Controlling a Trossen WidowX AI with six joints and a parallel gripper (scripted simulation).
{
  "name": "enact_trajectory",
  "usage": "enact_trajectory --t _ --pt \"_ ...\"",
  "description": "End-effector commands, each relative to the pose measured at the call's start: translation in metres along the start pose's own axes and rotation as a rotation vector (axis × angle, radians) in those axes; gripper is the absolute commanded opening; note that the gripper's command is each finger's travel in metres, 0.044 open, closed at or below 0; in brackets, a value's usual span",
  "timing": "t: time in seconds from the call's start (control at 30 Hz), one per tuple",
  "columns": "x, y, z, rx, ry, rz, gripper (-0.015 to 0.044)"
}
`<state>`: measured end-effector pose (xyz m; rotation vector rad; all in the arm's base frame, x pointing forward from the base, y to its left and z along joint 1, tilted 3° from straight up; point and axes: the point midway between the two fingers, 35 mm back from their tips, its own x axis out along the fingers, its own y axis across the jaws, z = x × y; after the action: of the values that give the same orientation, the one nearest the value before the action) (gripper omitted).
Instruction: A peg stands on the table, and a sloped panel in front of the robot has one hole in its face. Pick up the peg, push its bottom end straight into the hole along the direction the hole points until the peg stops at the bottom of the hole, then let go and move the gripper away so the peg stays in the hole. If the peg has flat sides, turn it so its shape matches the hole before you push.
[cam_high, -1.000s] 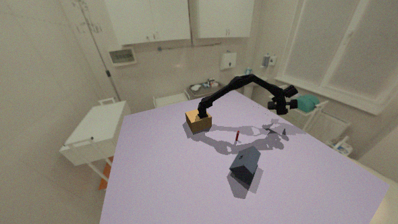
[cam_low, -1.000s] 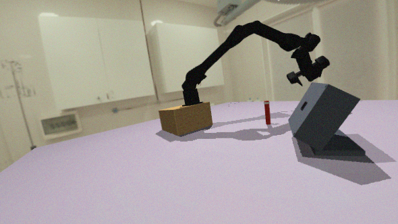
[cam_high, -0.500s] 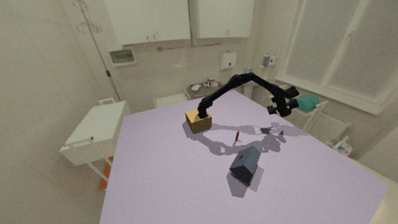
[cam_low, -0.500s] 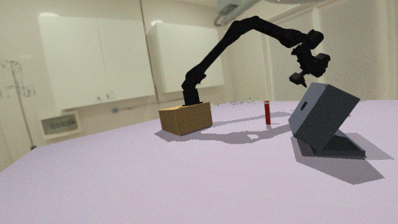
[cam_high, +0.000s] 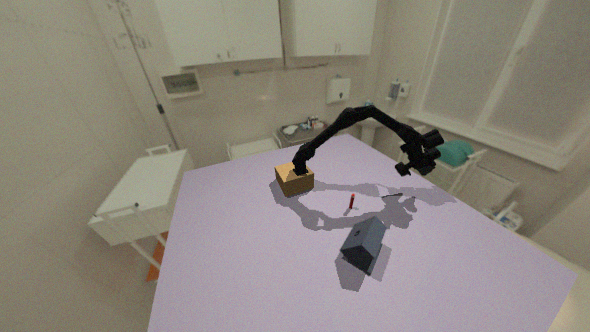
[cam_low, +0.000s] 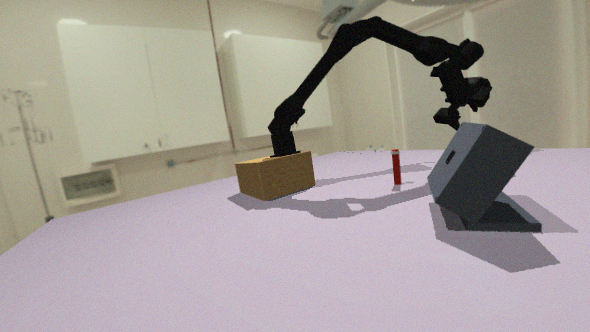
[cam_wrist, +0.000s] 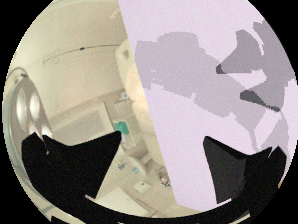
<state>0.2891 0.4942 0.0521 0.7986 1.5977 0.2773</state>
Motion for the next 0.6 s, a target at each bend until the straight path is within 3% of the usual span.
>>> enact_trajectory --t 0.0,0.57 --pt "-0.008 -0.01 0.008 -0.099 -0.022 -0.026 0.044" --pt "-0.035 -0.039 0.033 -0.446 -0.061 -0.111 0.044"
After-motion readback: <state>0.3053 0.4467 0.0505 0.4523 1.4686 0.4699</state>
